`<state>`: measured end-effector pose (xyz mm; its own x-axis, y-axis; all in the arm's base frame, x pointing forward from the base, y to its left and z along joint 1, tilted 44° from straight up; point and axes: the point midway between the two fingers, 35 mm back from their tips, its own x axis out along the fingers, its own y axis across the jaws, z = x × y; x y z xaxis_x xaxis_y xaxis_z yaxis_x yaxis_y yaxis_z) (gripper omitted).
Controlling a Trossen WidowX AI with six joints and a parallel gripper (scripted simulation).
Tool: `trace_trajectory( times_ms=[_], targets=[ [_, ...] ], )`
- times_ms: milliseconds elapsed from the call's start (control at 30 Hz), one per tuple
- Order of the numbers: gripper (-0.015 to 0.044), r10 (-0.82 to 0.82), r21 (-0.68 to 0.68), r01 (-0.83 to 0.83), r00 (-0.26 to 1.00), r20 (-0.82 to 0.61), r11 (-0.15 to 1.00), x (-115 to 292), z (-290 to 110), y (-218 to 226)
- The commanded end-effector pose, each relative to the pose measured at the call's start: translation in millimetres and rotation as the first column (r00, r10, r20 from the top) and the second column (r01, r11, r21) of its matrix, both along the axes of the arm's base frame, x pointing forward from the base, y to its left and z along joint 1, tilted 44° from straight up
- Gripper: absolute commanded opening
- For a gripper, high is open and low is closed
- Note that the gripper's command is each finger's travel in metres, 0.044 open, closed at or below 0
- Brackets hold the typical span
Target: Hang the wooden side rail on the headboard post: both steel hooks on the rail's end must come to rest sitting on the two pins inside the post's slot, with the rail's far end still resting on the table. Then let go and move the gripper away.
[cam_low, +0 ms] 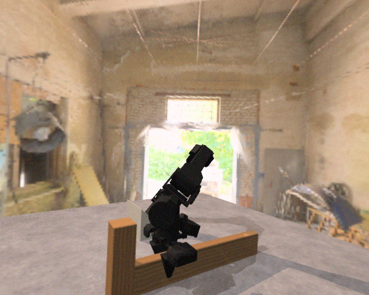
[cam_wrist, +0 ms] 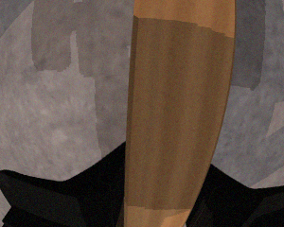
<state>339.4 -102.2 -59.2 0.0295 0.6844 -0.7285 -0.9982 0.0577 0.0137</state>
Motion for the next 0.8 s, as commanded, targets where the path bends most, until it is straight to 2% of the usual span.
trace_trajectory(
  times_ms=[0,400,767],
  targets=[
    [0.0000,-0.006,-0.006,0.006,1.000,0.002,1.000,0.2,-0.8,-2.3],
    [0.0000,-0.006,-0.006,0.006,1.000,0.002,1.000,0.2,-2.2,-1.0],
    [0.0289,-0.002,0.001,0.002,1.000,0.000,1.000,-0.6,-0.8,0.3]
  ],
)
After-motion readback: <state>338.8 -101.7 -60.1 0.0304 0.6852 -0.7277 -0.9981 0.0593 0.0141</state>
